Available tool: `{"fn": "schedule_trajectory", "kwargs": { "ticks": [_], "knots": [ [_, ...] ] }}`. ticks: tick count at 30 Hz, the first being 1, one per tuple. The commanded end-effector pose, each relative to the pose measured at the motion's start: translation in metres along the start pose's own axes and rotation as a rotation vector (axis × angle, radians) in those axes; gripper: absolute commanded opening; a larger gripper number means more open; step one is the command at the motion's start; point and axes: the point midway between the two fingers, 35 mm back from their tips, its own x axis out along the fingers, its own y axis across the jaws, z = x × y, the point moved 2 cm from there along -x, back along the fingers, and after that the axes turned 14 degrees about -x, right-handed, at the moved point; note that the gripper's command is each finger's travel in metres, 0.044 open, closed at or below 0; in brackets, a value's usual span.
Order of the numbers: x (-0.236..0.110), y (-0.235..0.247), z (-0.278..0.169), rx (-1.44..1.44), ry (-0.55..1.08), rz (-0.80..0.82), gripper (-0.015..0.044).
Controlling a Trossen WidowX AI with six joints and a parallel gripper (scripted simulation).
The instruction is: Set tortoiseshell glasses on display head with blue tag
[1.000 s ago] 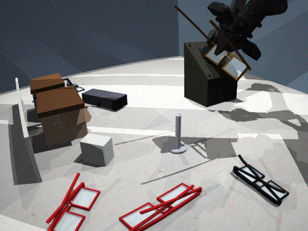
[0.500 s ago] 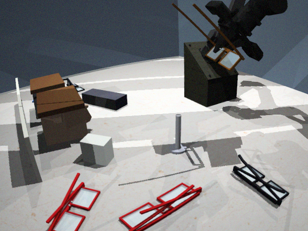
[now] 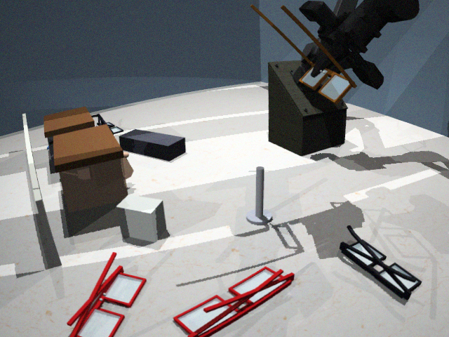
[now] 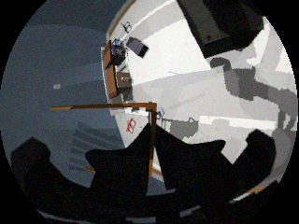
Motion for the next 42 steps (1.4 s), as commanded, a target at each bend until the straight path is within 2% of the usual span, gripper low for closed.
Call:
{"fn": "schedule_trajectory", "kwargs": {
  "ticks": [1, 8, 26, 42],
  "knots": [
    [0.0, 0.0, 0.0, -0.005, 0.0, -0.001, 0.0],
    [0.007, 0.001, 0.0, -0.041, -0.033, -0.023, 0.0],
    [0.062, 0.014, 0.015, -0.246, -0.206, -0.246, 0.0],
    [0.109, 0.029, 0.048, -0.334, -0.223, -0.485, 0.0]
  ]
}}
